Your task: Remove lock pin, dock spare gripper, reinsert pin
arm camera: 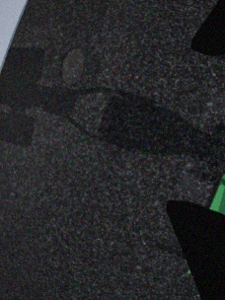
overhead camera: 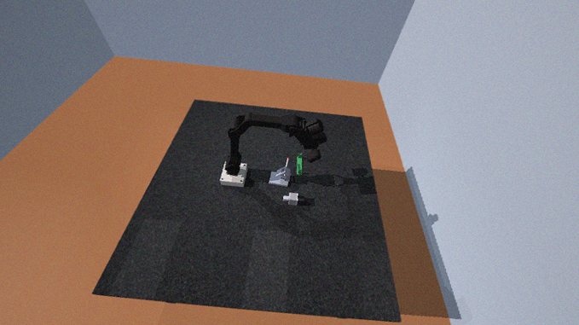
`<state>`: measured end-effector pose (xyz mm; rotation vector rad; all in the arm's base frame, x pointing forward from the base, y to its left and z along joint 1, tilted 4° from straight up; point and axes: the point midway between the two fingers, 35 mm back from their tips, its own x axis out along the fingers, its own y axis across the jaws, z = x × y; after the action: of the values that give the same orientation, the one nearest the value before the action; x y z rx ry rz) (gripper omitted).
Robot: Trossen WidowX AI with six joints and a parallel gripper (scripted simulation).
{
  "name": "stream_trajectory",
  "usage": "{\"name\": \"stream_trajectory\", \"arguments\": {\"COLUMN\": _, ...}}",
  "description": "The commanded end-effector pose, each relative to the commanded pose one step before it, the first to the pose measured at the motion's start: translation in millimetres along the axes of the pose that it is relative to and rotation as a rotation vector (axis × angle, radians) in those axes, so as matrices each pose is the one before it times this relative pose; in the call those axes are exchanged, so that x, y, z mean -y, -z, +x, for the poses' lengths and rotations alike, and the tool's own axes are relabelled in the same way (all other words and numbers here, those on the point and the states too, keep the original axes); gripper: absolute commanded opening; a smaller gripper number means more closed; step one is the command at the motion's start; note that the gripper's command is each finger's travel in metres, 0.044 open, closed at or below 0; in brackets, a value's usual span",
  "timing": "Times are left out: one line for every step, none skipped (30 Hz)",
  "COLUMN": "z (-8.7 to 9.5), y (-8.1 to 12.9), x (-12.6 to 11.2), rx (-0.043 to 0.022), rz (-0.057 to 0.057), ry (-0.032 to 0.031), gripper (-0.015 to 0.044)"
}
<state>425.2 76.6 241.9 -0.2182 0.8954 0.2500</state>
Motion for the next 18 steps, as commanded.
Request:
{"name": "stream_trajectory", "arguments": {"z": 7.57, "y": 60.7, "x": -48.69, "rx": -0.26316, "rz": -0.5393, "ry": -0.12039, "gripper": 0.03}}
{"name": "stream_trajectory", "arguments": {"z": 1.72, "y": 3.78, "x": -8.82, "rx": -0.02942, "rz": -0.0735, "ry": -0.0217, "gripper": 0.03}}
{"name": "stream_trajectory", "arguments": {"z": 1.7, "y": 3.28, "x": -8.93, "rx": -0.02848, "rz": -0.0741, "ry": -0.02296, "gripper": 0.03}}
{"name": "stream_trajectory", "arguments": {"z": 1.68, "y": 2.78, "x": -9.0, "rx": -0.02749, "rz": -0.0746, "ry": -0.02418, "gripper": 0.03}}
{"name": "stream_trajectory", "arguments": {"z": 1.66, "y": 2.28, "x": -9.07, "rx": -0.02652, "rz": -0.0754, "ry": -0.02543, "gripper": 0.03}}
{"name": "stream_trajectory", "arguments": {"z": 1.63, "y": 1.78, "x": -9.09, "rx": -0.02544, "rz": -0.0759, "ry": -0.02658, "gripper": 0.03}}
{"name": "stream_trajectory", "arguments": {"z": 1.61, "y": 1.28, "x": -9.07, "rx": -0.02431, "rz": -0.0764, "ry": -0.02768, "gripper": 0.03}}
{"name": "stream_trajectory", "arguments": {"z": 1.58, "y": 0.8, "x": -9.04, "rx": -0.02317, "rz": -0.0771, "ry": -0.02878, "gripper": 0.03}}
{"name": "stream_trajectory", "arguments": {"z": 1.55, "y": 0.32, "x": -8.99, "rx": -0.02198, "rz": -0.0776, "ry": -0.02984, "gripper": 0.03}}
{"name": "stream_trajectory", "arguments": {"z": 1.42, "y": -0.15, "x": -8.24, "rx": -0.01924, "rz": -0.0723, "ry": -0.02851, "gripper": 0.03}}
{"name": "stream_trajectory", "arguments": {"z": 0.7, "y": -0.29, "x": -3.93, "rx": -0.00888, "rz": -0.035, "ry": -0.01404, "gripper": 0.03}}
{"name": "stream_trajectory", "arguments": {"z": 0.17, "y": -0.1, "x": -0.94, "rx": -0.00209, "rz": -0.0084, "ry": -0.0034, "gripper": 0.03}}
{"name": "stream_trajectory", "arguments": {"z": 0.0, "y": 0.0, "x": 0.0, "rx": 0.0, "rz": 0.0, "ry": 0.0, "gripper": 0.03}}
{"name": "stream_trajectory", "arguments": {"z": 0.0, "y": 0.0, "x": 0.0, "rx": 0.0, "rz": 0.0, "ry": 0.0, "gripper": 0.03}}
{"name": "stream_trajectory", "arguments": {"z": 0.0, "y": 0.0, "x": 0.0, "rx": 0.0, "rz": 0.0, "ry": 0.0, "gripper": 0.03}}
{"name": "stream_trajectory", "arguments": {"z": 0.0, "y": 0.0, "x": 0.0, "rx": 0.0, "rz": 0.0, "ry": 0.0, "gripper": 0.03}}
{"name": "stream_trajectory", "arguments": {"z": 0.0, "y": 0.0, "x": 0.0, "rx": 0.0, "rz": 0.0, "ry": 0.0, "gripper": 0.03}}
{"name": "stream_trajectory", "arguments": {"z": 0.0, "y": 0.0, "x": 0.0, "rx": 0.0, "rz": 0.0, "ry": 0.0, "gripper": 0.03}}
